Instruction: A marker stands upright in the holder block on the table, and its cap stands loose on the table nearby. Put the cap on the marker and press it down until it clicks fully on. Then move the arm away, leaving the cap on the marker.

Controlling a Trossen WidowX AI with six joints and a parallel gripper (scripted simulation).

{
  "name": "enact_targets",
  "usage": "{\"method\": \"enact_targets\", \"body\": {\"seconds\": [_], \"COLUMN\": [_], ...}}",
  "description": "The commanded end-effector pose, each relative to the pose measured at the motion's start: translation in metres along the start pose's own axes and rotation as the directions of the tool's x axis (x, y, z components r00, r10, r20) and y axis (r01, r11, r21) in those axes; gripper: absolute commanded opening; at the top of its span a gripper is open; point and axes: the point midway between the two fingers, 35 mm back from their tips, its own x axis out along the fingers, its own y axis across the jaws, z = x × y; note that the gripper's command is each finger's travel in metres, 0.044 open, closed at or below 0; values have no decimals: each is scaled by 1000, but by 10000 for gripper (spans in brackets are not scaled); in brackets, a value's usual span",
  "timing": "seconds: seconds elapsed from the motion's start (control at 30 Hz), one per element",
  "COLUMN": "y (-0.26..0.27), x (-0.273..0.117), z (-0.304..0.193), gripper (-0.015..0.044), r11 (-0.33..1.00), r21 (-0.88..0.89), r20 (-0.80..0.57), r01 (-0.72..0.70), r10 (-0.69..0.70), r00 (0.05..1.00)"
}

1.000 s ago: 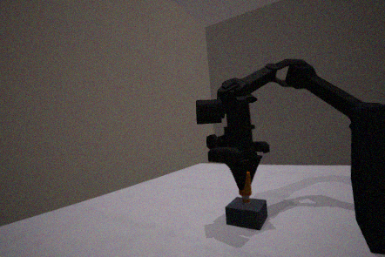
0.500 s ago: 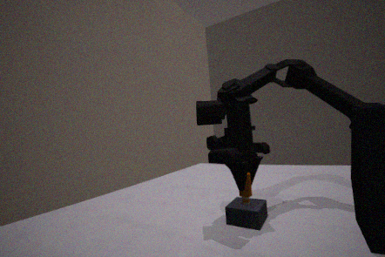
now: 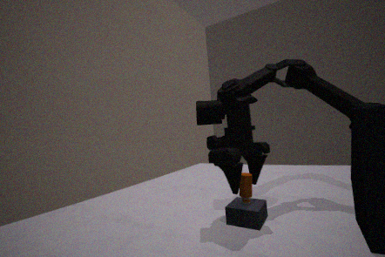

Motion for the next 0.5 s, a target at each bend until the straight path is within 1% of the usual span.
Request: {"method": "enact_targets", "body": {"seconds": [0.0,0.07,0.13,0.3,0.37,0.47], "y": [3,3,1,1,1,0], "x": [-21,-53,-72,-75,-72,-65], "z": [2,1,0,0,-1,-4], "gripper": [440,440,440,440,387,309], "r11": [1000,1000,1000,1000,999,979], "r21": [3,3,2,2,-47,-203], "r20": [2,1,1,1,1,3], "r01": [-8,-9,-7,-6,-5,-2], "r10": [8,9,7,6,5,3], "r00": [1000,1000,1000,1000,1000,1000]}}
